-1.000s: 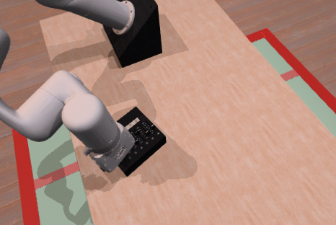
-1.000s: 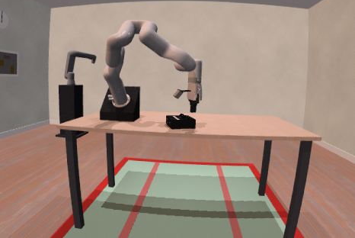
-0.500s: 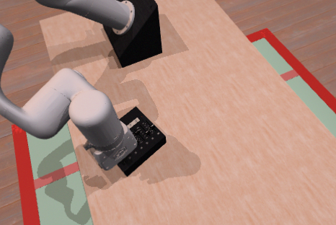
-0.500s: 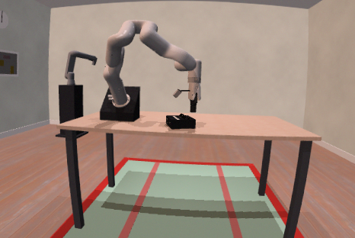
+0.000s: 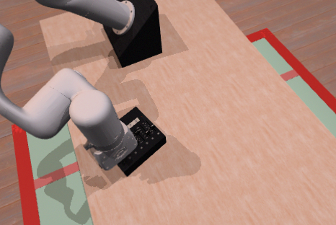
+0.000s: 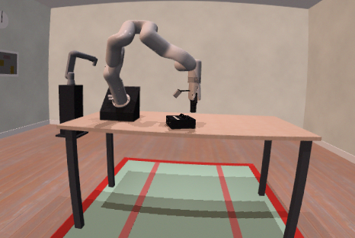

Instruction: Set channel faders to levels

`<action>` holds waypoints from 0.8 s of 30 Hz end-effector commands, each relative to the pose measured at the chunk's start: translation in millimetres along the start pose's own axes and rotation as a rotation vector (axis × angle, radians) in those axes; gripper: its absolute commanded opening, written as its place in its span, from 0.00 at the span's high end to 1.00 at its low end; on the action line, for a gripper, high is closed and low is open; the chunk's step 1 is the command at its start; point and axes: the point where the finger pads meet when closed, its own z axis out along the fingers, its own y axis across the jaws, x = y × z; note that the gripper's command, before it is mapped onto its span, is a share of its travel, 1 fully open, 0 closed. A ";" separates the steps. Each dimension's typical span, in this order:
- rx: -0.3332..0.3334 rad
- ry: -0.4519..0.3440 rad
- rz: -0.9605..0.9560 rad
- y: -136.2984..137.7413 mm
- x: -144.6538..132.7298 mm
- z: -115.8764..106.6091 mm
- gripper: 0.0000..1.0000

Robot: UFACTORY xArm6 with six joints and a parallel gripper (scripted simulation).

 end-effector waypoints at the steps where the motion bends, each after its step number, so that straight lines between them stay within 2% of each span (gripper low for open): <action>1: 0.001 -0.003 0.001 -0.6 -1.0 -0.5 1.00; 24: 0.001 -0.003 0.001 -0.3 -1.1 12.4 1.00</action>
